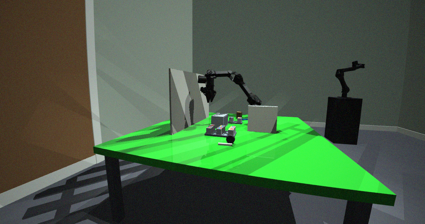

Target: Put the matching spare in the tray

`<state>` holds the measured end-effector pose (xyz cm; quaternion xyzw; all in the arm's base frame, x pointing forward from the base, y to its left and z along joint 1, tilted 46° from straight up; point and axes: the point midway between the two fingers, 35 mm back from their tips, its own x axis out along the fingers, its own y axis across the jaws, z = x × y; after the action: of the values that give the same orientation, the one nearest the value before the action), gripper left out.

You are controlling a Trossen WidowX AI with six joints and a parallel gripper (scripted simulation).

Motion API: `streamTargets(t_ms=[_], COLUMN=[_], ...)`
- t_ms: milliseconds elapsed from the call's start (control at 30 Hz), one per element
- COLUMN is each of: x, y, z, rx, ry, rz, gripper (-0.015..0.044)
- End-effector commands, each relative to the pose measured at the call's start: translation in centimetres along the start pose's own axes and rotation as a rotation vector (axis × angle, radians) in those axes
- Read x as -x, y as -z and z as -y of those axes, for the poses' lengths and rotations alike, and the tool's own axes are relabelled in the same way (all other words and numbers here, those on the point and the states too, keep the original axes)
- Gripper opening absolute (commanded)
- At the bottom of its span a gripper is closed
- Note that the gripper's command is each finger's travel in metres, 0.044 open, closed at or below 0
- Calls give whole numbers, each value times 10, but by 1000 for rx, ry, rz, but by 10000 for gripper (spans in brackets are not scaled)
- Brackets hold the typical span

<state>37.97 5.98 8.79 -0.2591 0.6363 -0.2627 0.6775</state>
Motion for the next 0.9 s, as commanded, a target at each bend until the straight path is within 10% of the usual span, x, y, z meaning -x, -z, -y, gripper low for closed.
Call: streamTargets(t_ms=[0, 567, 867], x=[0, 0, -5], y=[2, 3, 71], z=[17, 19, 105], rx=[-69, -80, -653], ry=[31, 31, 29], rz=[-21, -21, -17], gripper=[440, 440, 440])
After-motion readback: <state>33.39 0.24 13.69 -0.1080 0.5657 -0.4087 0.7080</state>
